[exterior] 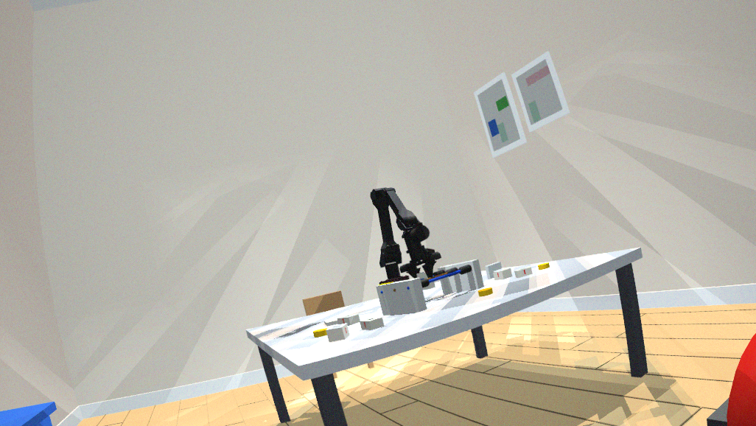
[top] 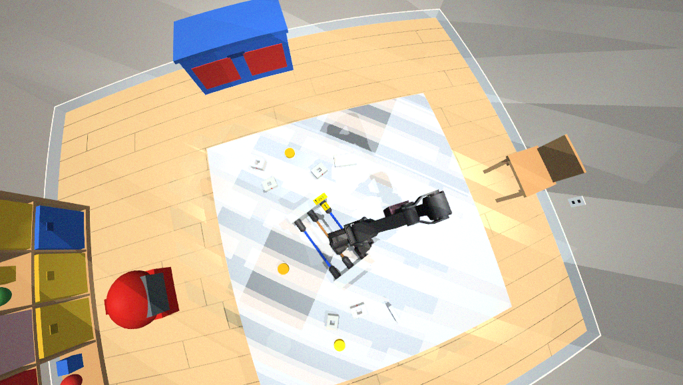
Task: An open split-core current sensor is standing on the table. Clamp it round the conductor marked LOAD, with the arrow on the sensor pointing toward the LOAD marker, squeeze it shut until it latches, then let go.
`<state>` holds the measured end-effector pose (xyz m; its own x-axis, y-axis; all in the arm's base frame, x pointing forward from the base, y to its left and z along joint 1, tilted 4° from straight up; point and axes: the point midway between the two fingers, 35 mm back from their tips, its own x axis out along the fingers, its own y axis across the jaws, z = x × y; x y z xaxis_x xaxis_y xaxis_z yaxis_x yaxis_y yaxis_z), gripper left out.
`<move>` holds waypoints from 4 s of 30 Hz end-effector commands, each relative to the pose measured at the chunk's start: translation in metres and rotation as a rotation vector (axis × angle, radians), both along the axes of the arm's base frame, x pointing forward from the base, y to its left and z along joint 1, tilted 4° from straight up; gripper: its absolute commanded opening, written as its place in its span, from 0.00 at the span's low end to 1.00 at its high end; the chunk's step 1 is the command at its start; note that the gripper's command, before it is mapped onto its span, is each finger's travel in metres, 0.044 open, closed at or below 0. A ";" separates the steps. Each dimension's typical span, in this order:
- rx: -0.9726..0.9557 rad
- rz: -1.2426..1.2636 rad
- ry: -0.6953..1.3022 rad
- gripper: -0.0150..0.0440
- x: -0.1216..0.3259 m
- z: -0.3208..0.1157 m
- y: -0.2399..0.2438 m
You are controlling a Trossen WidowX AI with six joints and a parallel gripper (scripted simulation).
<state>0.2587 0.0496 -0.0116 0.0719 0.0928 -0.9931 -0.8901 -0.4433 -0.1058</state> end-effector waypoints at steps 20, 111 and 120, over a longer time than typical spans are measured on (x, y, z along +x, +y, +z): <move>0.000 0.000 0.000 1.00 0.000 0.000 0.000; 0.853 -0.917 0.140 1.00 -0.057 0.084 -0.117; 0.853 -0.917 0.140 1.00 -0.057 0.084 -0.117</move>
